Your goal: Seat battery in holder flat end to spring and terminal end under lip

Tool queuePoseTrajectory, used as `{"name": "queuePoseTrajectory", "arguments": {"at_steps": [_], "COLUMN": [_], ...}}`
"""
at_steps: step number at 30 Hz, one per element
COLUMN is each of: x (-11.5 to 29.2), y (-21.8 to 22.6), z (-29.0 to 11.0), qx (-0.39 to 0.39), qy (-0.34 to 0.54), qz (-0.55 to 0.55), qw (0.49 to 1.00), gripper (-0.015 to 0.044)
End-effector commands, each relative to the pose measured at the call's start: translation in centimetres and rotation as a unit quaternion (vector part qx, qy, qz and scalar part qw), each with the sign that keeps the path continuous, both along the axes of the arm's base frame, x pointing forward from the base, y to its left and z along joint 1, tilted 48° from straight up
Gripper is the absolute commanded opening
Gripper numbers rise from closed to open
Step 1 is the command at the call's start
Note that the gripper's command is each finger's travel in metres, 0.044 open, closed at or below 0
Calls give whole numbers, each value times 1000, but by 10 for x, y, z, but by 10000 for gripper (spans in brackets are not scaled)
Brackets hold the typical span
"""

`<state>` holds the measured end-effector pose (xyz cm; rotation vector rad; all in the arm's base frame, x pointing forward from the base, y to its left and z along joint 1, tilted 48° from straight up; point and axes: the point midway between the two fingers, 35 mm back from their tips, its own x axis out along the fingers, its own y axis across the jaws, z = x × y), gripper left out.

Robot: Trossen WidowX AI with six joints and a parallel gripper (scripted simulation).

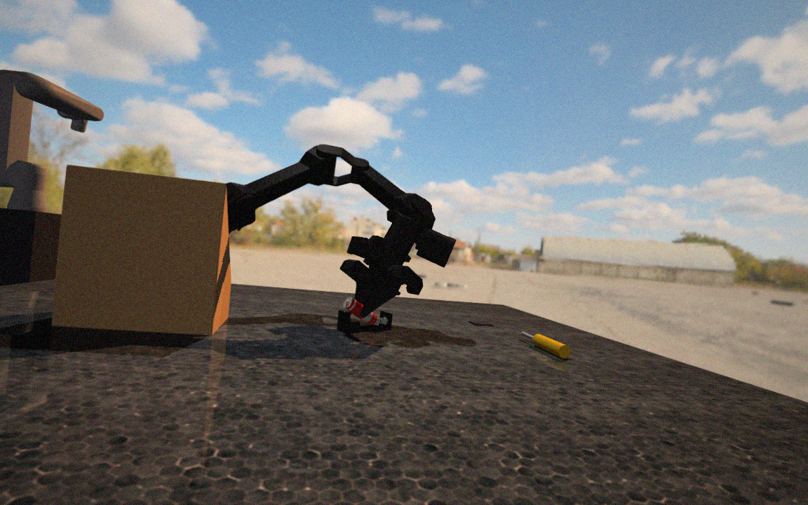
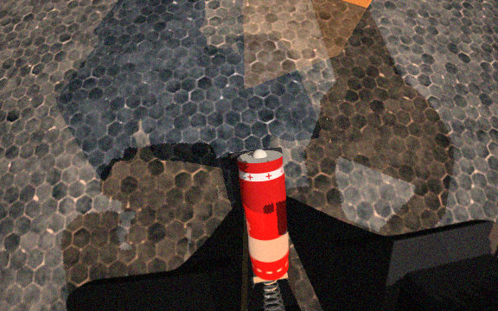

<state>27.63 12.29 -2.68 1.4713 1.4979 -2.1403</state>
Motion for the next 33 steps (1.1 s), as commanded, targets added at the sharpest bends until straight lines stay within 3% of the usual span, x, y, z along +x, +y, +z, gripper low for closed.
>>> {"name": "queuePoseTrajectory", "arguments": {"at_steps": [1,33], "x": [2,18], "y": [0,12], "z": [0,6], "qx": [-3,0], "qy": [1,8], "qz": [2,4], "qw": [1000,1000], "gripper": [76,76]}}
